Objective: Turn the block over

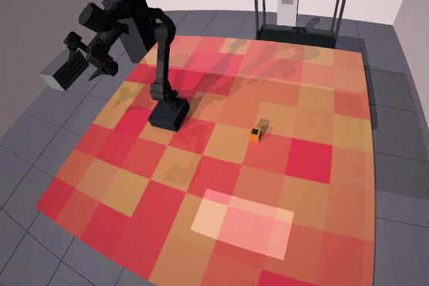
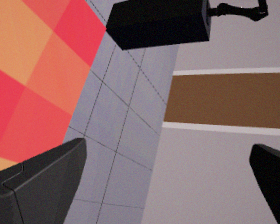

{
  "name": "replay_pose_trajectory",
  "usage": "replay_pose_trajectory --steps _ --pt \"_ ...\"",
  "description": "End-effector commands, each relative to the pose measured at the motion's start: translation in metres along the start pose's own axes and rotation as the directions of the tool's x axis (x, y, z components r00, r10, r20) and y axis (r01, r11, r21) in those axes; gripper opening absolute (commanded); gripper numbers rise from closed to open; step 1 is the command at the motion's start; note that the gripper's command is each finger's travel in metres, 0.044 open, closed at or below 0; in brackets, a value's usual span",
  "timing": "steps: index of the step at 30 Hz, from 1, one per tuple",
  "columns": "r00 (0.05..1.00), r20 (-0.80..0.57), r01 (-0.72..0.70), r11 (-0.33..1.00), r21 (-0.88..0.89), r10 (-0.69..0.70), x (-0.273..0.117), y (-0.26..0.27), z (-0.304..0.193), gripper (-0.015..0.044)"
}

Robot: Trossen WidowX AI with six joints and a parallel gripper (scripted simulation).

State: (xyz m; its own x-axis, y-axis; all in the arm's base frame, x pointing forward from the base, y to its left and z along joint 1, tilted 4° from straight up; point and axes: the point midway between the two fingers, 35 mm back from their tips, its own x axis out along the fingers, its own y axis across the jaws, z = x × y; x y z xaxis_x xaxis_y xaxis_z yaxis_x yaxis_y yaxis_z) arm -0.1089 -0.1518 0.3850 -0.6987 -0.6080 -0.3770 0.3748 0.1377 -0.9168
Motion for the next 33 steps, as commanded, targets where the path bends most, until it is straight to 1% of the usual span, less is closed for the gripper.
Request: replay_pose_trajectory --steps 1,2,5,9,13,17,20,24,30,33 --pt "1.0 0.006 -0.005 1.0 -0.001 0.005 0.001 0.001 0.002 0.0426" --pt "1.0 0.025 -0.019 1.0 -0.004 0.019 0.003 0.003 0.009 0.044" --pt "0.987 0.126 -0.101 0.994 -0.031 0.105 0.011 0.017 0.05 0.044" --pt "0.941 0.244 -0.218 0.972 -0.09 0.233 0.013 0.045 0.106 0.044" --pt "0.871 0.329 -0.325 0.93 -0.169 0.364 0.003 0.081 0.159 0.044" --pt "0.784 0.378 -0.419 0.869 -0.263 0.492 -0.019 0.124 0.204 0.044" --pt "0.713 0.39 -0.478 0.811 -0.338 0.583 -0.041 0.16 0.232 0.044" --pt "0.633 0.367 -0.519 0.725 -0.452 0.682 -0.075 0.212 0.249 0.044" --pt "0.532 0.288 -0.581 0.591 -0.56 0.796 -0.125 0.28 0.265 0.044" --pt "0.482 0.228 -0.597 0.507 -0.622 0.846 -0.158 0.321 0.264 0.044"
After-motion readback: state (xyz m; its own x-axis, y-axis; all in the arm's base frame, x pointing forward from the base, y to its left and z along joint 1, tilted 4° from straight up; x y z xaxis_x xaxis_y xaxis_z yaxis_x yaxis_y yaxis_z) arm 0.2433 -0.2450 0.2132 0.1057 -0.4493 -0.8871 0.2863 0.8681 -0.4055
